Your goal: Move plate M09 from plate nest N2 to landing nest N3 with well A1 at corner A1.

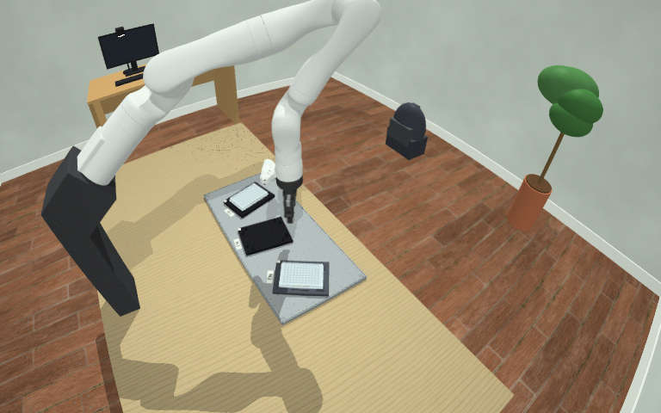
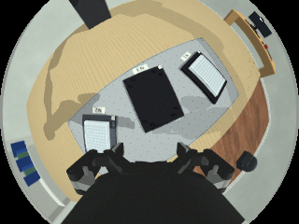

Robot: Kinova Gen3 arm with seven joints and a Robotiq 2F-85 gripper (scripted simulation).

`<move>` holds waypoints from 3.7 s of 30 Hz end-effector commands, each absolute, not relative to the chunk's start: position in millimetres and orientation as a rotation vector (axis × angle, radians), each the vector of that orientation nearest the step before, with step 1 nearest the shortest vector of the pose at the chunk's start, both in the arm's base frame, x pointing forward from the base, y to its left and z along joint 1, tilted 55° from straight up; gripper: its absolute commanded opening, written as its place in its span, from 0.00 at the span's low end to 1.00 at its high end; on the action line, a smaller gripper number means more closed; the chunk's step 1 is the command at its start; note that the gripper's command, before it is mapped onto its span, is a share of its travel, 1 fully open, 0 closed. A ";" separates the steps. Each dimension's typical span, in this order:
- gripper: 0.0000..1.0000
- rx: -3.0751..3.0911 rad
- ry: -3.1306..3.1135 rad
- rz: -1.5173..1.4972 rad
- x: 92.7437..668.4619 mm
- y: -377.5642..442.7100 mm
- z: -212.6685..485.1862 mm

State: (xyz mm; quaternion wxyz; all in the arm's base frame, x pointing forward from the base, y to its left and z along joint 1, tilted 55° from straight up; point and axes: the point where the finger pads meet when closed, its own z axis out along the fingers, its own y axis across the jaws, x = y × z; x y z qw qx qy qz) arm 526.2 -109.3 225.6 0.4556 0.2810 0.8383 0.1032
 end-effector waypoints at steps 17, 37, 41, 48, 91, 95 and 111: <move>1.00 0.733 2.067 0.255 524.5 -177.6 190.4; 1.00 0.733 2.067 0.255 527.3 -228.5 165.3; 1.00 0.733 2.067 0.255 527.8 -237.4 160.9; 1.00 0.733 2.067 0.254 528.9 -258.4 150.6; 1.00 0.733 2.067 0.254 541.9 -264.0 138.8; 1.00 0.733 2.067 0.254 541.8 -264.2 138.9; 1.00 0.733 2.067 0.254 551.4 -265.4 132.1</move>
